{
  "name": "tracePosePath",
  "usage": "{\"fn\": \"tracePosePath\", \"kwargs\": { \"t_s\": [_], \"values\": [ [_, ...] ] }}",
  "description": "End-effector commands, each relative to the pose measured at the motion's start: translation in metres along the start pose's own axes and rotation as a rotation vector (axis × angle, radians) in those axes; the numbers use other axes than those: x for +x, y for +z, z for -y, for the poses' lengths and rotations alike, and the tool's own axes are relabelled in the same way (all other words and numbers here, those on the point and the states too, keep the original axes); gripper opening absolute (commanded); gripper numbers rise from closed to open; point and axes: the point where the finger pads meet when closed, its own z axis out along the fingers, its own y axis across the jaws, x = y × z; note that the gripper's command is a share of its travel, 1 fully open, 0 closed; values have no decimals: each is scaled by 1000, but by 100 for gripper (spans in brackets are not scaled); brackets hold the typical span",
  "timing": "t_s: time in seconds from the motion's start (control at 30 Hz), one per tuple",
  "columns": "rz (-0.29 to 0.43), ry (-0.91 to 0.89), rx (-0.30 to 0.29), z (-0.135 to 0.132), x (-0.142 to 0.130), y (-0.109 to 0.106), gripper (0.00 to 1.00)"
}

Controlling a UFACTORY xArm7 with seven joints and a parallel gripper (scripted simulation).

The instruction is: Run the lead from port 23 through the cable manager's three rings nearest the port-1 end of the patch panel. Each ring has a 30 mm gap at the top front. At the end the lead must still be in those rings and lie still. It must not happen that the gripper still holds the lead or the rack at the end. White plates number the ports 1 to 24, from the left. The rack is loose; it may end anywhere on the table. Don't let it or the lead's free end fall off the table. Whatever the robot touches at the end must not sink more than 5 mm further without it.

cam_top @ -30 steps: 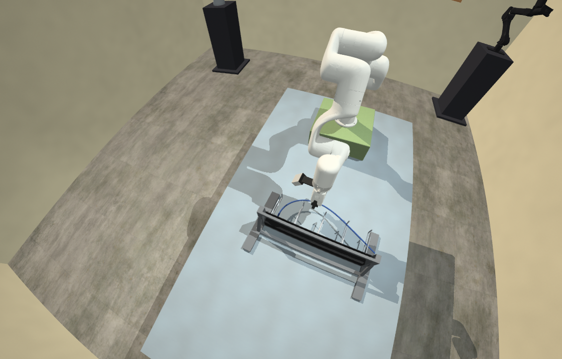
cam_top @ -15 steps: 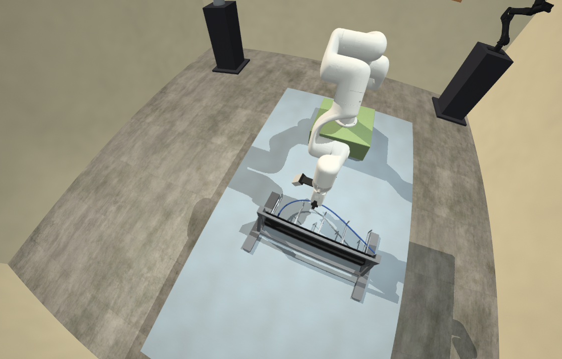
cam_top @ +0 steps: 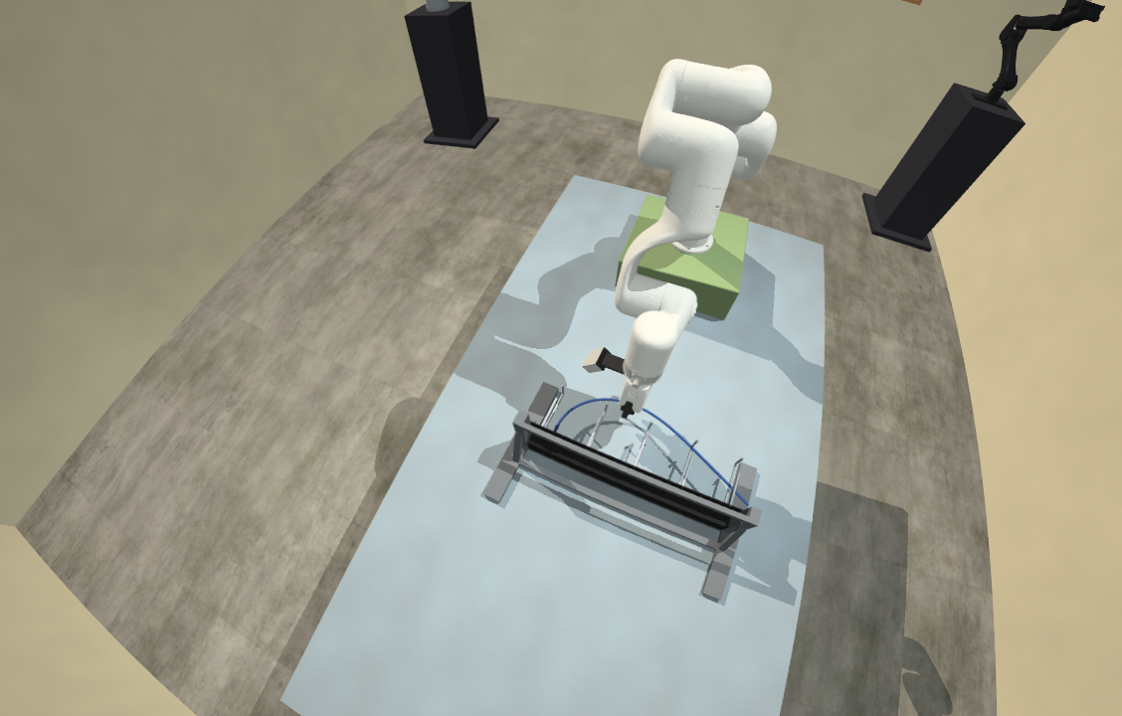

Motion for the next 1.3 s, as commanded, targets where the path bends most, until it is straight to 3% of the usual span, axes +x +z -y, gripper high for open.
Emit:
{"fn": "tracePosePath", "kwargs": {
  "t_s": [0.0,1.27],
  "values": [
    [0,0,5,2,0,0,33],
    [0,0,5,2,0,11,33]
  ]
}}
